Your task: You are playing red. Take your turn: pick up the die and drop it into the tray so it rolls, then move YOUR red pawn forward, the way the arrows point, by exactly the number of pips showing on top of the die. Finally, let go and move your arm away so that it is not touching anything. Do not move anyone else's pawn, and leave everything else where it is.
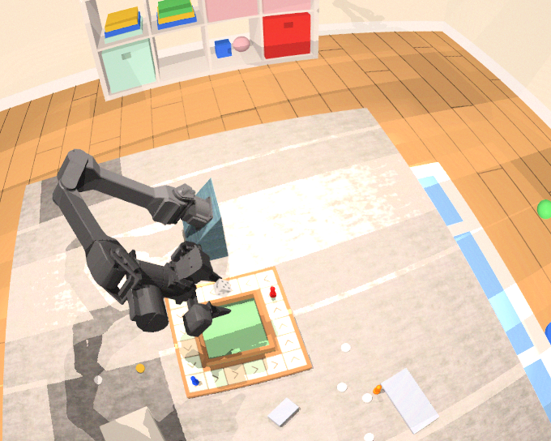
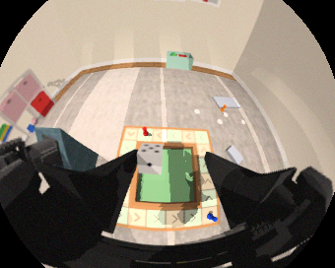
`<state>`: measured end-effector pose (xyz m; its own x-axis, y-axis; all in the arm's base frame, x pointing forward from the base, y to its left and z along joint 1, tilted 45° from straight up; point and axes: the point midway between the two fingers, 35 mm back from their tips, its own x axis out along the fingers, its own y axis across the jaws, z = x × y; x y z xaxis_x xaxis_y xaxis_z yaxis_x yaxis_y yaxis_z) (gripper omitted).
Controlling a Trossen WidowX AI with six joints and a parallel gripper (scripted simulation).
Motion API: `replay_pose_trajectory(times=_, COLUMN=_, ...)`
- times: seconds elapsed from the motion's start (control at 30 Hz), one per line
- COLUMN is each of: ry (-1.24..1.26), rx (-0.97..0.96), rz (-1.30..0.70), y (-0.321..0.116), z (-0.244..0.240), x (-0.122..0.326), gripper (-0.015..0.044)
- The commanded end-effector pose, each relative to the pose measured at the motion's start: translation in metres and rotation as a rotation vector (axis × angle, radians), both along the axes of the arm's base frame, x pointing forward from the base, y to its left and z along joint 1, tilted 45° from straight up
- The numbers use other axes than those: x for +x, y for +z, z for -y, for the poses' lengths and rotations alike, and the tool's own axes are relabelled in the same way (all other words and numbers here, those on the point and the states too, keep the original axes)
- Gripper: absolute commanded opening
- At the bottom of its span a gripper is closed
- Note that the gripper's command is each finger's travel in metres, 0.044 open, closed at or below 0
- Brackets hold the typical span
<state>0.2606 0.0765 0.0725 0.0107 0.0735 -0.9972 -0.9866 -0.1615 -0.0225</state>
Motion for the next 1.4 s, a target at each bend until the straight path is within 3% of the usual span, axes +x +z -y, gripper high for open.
replay_pose_trajectory(times=0.0, ry=-0.013, rx=-0.012, rz=0.0, y=0.004, z=-0.003, x=0.001, gripper=0.044)
replay_pose_trajectory(times=0.13, ry=-0.056, rx=-0.371, rz=-0.027, y=-0.029, z=0.01, x=-0.001, gripper=0.044)
replay_pose_trajectory(times=0.23, ry=-0.05, rx=-0.69, rz=0.058, y=-0.045, z=0.017, x=0.002, gripper=0.044)
replay_pose_trajectory(times=0.33, ry=-0.031, rx=-0.832, rz=0.137, y=-0.049, z=0.017, x=0.007, gripper=0.044)
replay_pose_trajectory(times=0.73, ry=-0.026, rx=-0.766, rz=0.08, y=-0.051, z=0.016, x=0.001, gripper=0.044)
replay_pose_trajectory(times=0.8, ry=-0.08, rx=-0.764, rz=0.098, y=-0.054, z=0.014, x=-0.001, gripper=0.0387)
replay_pose_trajectory(times=1.03, ry=-0.642, rx=-0.715, rz=0.288, y=-0.081, z=-0.005, x=-0.014, gripper=0.0204)
replay_pose_trajectory(times=1.37, ry=-1.435, rx=-0.554, rz=0.567, y=-0.12, z=-0.027, x=-0.039, gripper=0.02)
